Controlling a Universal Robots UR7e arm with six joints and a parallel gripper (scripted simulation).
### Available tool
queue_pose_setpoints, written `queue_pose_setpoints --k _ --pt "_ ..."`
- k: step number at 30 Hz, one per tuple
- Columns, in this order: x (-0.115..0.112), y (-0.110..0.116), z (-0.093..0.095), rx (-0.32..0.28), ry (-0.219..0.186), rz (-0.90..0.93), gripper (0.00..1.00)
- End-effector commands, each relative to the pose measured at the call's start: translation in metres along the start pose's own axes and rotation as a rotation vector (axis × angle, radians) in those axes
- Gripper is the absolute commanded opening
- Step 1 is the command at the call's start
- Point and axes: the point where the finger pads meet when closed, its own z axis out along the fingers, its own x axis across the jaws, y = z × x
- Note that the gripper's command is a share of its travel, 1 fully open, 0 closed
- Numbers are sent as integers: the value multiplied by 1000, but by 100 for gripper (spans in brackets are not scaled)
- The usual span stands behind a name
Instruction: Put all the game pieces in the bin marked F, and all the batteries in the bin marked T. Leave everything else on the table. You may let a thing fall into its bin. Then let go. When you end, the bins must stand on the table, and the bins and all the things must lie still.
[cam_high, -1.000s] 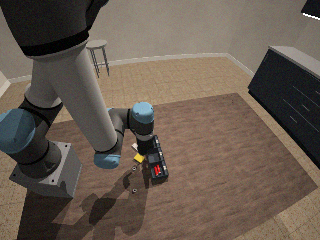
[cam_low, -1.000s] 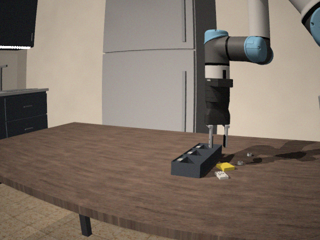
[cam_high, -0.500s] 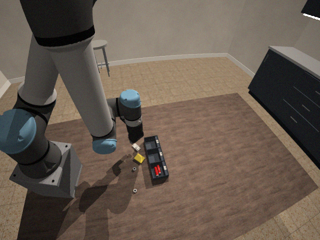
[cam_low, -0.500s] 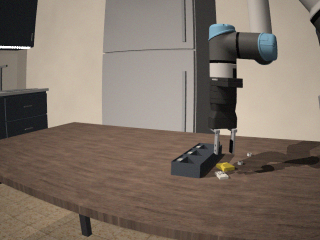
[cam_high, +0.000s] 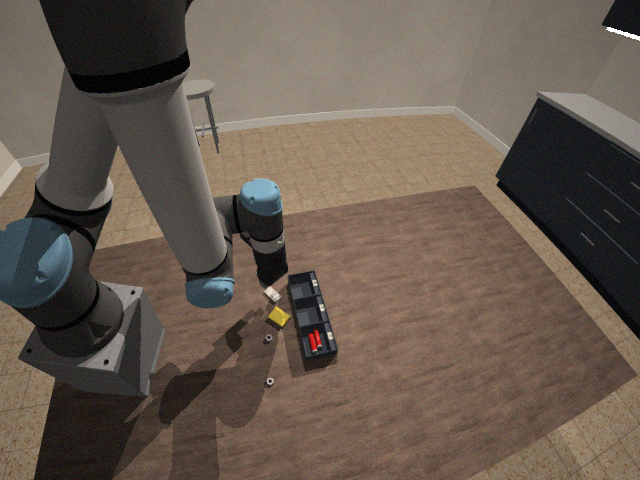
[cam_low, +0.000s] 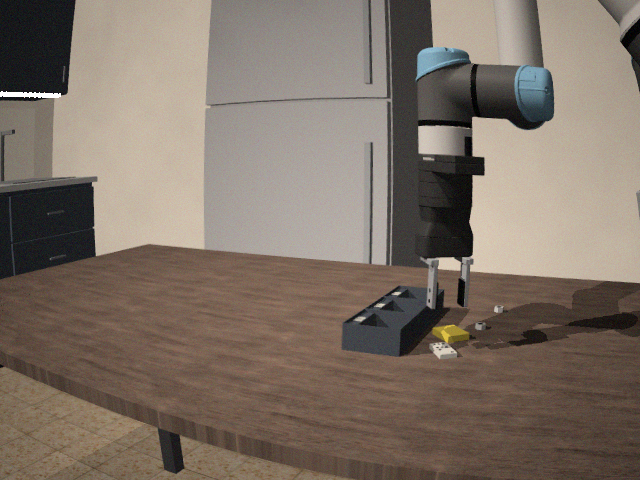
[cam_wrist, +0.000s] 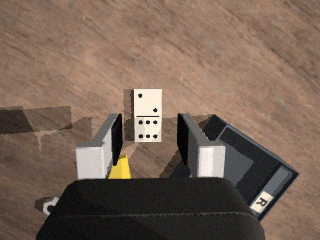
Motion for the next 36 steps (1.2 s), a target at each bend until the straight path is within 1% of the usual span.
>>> queue_pose_setpoints --k 1,14,22,24,30,36 --pt "-1 4 0 -1 1 0 79" --pt "-1 6 0 -1 1 0 79" --pt "-1 6 32 -1 1 0 79" --pt "-1 6 32 -1 1 0 79" --pt "-1 6 55 -1 1 0 79" --pt "0 6 55 -1 1 0 79"
